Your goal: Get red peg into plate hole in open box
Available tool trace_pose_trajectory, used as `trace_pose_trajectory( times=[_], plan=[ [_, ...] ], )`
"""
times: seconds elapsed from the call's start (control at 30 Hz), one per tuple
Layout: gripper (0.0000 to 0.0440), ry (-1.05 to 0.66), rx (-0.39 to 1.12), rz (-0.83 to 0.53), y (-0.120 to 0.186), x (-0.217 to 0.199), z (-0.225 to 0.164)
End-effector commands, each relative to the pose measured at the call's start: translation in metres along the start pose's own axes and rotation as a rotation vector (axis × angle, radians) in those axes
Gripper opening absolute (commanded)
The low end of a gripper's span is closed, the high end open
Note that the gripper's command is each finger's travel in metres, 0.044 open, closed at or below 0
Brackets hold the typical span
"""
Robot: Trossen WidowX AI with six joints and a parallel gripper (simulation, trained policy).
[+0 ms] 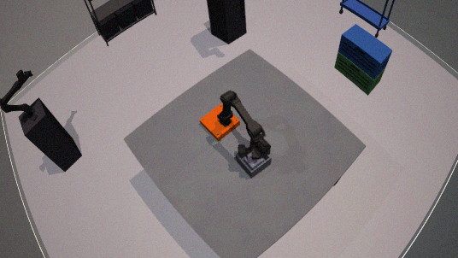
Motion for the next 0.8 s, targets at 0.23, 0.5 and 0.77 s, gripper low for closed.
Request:
trace_pose_trajectory(
  times=[0.23, 0.5, 0.77],
  plan=[
    [0.0368, 0.008, -0.011, -0.005, 0.005, 0.001, -0.001],
    [0.0387, 0.009, -0.018, -0.006, 0.009, 0.002, -0.002],
    [0.0406, 0.01, -0.023, -0.007, 0.013, 0.003, -0.004]
  ],
)
Point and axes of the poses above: the point midway between the two fingers, 35 mm back from their tips, its own y axis back along the fingers, its own x axis across the jaws, z = x × y, the point moved 1 cm from there along y, back along the fingers, and after that the axes turned 2 degrees about -y, right-handed, at the moved point
